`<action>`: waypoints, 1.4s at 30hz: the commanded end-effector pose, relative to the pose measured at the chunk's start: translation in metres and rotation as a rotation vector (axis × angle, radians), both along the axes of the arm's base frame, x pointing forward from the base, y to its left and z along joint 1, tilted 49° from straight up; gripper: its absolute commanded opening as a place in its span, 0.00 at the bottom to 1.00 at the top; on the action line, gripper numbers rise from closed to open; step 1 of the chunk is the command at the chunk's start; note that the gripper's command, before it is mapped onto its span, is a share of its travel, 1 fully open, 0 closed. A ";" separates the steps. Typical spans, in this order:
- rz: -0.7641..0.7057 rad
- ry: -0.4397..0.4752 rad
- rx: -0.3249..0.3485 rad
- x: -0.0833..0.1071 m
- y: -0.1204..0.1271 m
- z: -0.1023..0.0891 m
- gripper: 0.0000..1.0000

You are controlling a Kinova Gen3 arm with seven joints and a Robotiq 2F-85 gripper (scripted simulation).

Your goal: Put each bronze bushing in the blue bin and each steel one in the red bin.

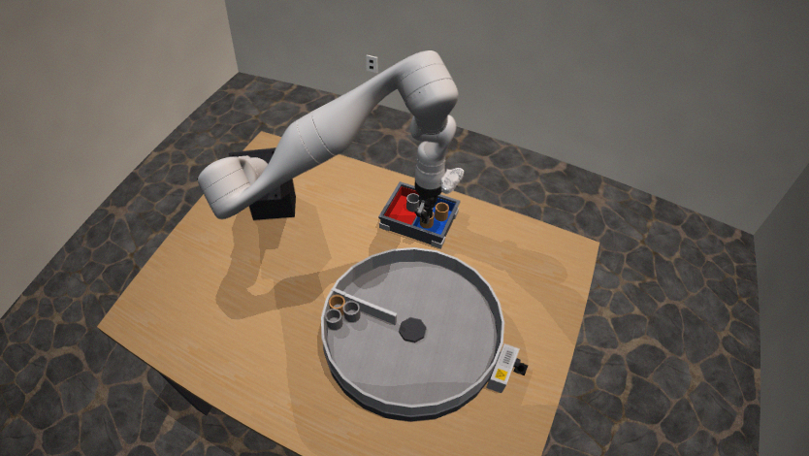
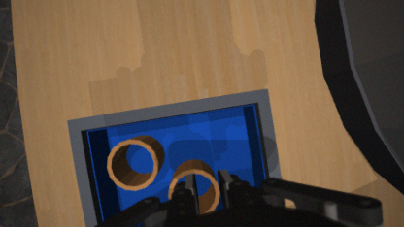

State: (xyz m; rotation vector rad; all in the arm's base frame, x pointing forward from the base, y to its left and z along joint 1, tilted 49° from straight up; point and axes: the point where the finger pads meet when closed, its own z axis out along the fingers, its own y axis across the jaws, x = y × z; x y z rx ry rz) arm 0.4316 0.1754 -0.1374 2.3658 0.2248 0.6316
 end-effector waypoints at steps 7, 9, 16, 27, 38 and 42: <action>-0.003 0.004 -0.003 -0.005 0.001 0.003 0.19; -0.003 0.004 -0.003 -0.005 0.001 0.003 0.19; -0.001 0.002 -0.001 -0.005 0.004 0.005 0.19; -0.003 0.004 -0.003 -0.008 0.005 0.007 0.19; 0.000 0.002 -0.001 -0.007 0.007 0.008 0.19; -0.001 0.002 -0.001 -0.008 0.007 0.009 0.19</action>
